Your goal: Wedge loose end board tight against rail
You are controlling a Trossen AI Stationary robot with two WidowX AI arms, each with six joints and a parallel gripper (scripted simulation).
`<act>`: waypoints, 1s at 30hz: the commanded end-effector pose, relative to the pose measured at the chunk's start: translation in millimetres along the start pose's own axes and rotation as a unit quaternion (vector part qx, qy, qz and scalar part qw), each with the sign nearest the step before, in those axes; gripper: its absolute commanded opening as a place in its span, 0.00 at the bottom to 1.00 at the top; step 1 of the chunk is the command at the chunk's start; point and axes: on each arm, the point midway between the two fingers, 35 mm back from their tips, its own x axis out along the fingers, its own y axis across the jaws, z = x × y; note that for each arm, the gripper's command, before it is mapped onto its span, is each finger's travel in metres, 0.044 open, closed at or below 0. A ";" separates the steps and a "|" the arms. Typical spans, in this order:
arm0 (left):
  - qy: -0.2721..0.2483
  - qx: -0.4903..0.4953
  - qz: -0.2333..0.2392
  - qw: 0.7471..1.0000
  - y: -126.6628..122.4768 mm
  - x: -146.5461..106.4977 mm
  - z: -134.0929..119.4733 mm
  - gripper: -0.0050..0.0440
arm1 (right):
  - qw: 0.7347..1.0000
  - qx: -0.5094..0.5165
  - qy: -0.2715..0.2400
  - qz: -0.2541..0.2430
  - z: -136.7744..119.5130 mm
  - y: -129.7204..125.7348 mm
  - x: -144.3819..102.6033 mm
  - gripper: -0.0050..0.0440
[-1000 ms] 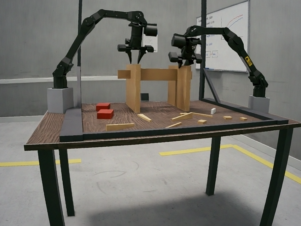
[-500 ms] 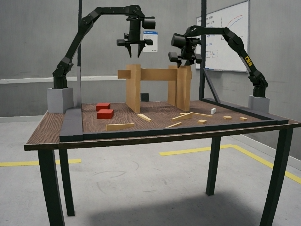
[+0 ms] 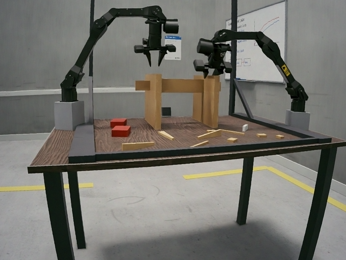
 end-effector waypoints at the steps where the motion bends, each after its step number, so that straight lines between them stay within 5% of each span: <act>1: -0.003 0.016 0.016 1.000 1.5 -14.9 14.0 0.47 | 1.000 -0.004 0.003 -0.021 3.6 0.6 -14.9 0.46; 16: -0.003 0.016 0.016 1.000 1.7 -17.1 16.4 0.47 | 1.000 -0.004 0.003 -0.021 3.6 0.6 -14.9 0.46; 20: 0.001 -0.017 -0.016 1.000 -5.7 -18.5 17.0 0.47 | 1.000 -0.004 0.003 -0.021 3.6 0.6 -14.9 0.46; 21: -0.010 0.023 0.043 0.999 -2.2 -48.8 47.6 0.47 | 1.000 -0.004 0.003 -0.021 3.6 0.6 -14.9 0.46; 24: -0.015 0.027 0.057 0.998 -3.7 -57.9 56.8 0.47 | 1.000 -0.004 0.003 -0.021 3.6 0.6 -14.9 0.46; 25: -0.010 0.012 0.037 0.999 -2.2 -41.8 43.9 0.47 | 1.000 0.001 0.005 -0.021 2.2 3.4 -14.9 0.31; 30: 0.000 -0.004 0.026 1.000 -3.7 -30.5 34.0 0.47 | 0.999 0.010 0.008 -0.032 0.2 2.2 -16.8 0.31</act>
